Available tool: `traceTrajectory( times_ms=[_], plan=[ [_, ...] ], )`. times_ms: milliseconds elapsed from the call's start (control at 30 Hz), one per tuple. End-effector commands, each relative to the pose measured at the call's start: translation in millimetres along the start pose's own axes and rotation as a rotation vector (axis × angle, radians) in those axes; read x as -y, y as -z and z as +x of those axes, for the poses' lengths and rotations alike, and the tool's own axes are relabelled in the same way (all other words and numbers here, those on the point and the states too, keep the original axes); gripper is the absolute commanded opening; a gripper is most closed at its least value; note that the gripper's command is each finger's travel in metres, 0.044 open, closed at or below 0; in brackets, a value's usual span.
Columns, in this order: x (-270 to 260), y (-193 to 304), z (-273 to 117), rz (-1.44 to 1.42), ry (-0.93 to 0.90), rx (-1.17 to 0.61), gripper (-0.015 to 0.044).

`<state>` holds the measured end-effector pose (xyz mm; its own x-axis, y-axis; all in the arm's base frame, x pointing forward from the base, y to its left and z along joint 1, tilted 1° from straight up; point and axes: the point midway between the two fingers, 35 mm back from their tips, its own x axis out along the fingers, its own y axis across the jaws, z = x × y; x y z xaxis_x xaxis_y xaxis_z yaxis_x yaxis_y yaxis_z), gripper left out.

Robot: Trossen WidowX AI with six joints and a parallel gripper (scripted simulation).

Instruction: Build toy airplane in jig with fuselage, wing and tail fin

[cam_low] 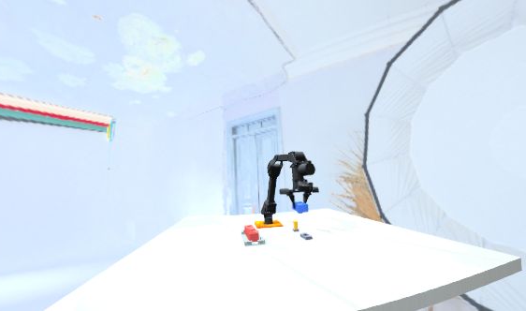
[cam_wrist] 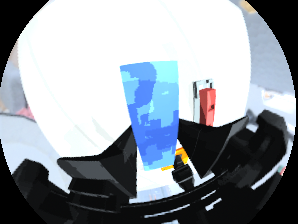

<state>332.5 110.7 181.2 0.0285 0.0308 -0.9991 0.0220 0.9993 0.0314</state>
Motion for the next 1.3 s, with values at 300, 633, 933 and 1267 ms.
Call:
traceTrajectory(
  times_ms=[300,633,933,1267],
  plan=[
    [43.1,-4.2,6.6,0.236,0.003,0.0,0.0],
    [75.6,-4.2,11.7,0.413,0.007,0.001,0.0],
    [104.7,-1.3,16.3,0.575,0.009,0.002,0.0],
    [136.2,5.1,21.6,0.754,0.013,0.003,0.0]
  ],
)
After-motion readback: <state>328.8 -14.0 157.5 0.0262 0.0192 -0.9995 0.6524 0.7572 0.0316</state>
